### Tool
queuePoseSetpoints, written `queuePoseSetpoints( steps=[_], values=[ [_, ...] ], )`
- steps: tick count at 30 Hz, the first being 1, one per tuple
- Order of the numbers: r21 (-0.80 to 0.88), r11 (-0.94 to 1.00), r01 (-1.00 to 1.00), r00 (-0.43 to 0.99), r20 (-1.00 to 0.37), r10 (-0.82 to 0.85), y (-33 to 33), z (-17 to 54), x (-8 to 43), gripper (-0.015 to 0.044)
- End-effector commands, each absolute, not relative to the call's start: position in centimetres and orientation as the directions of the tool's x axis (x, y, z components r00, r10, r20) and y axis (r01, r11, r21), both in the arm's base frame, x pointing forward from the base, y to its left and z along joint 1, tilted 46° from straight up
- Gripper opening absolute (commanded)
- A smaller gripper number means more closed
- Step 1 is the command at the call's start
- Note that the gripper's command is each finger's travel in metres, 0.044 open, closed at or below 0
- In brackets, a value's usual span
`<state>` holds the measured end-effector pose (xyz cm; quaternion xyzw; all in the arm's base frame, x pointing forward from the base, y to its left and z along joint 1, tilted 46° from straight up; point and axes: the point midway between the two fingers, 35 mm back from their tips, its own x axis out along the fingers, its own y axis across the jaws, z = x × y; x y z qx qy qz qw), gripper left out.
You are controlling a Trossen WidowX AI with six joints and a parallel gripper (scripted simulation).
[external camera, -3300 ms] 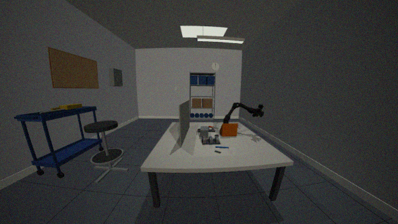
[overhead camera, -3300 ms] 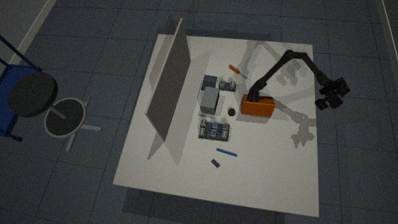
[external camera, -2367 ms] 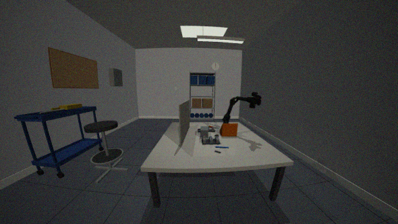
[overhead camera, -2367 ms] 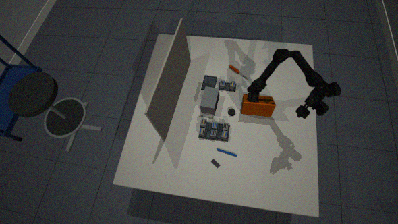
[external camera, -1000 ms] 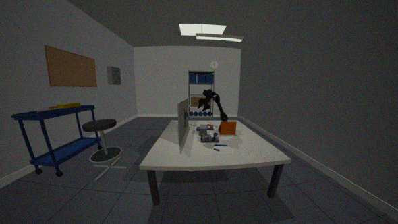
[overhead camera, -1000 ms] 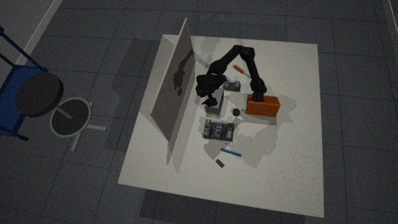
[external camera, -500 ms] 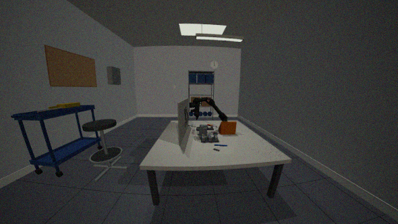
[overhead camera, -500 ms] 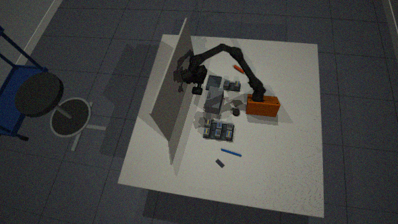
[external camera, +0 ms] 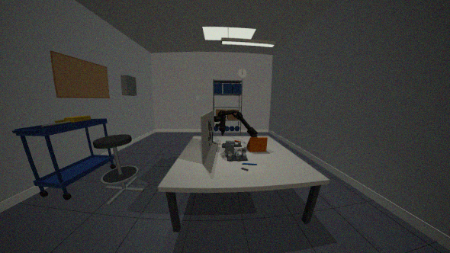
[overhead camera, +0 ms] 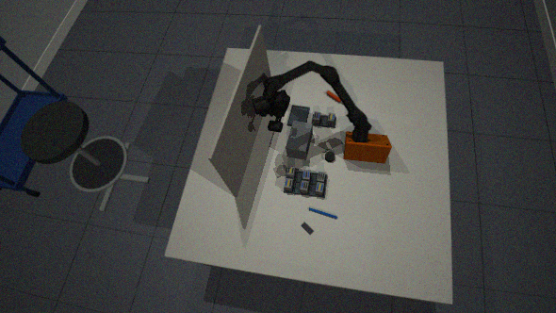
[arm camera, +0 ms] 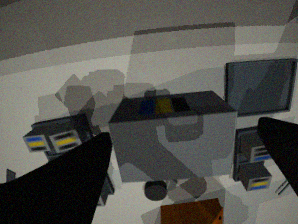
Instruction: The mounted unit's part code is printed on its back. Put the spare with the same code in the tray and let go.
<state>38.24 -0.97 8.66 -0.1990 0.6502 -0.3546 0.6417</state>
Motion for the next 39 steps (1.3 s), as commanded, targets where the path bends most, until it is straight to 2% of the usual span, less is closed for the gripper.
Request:
queuePoseSetpoints(
  steps=[1,3,7,9,13,17,23,33,38,39],
  values=[
    [-0.713,0.671,0.205,-0.097,-0.697,-0.711,-0.9,8.7,38.3,0.0440],
    [-0.715,0.687,0.130,-0.096,-0.699,-0.709,-0.2,7.8,38.4,0.0440],
    [-0.649,0.696,-0.308,-0.092,-0.707,-0.701,4.1,1.8,38.4,0.0440],
    [-0.602,0.668,-0.437,-0.092,-0.709,-0.699,5.4,-0.1,38.2,0.0440],
    [-0.458,0.558,-0.692,-0.092,-0.710,-0.698,8.1,-4.3,37.2,0.0440],
    [-0.296,0.415,-0.860,-0.093,-0.709,-0.699,10.2,-8.0,35.8,0.0440],
    [-0.053,0.185,-0.981,-0.095,-0.705,-0.703,12.5,-12.8,33.4,0.0440],
    [-0.043,0.176,-0.983,-0.095,-0.704,-0.703,12.6,-12.9,33.3,0.0440],
    [-0.044,0.176,-0.983,-0.094,-0.704,-0.704,10.7,-15.5,33.9,0.0309],
    [-0.045,0.176,-0.983,-0.094,-0.704,-0.704,10.3,-16.1,34.0,0.0300]
  ],
)
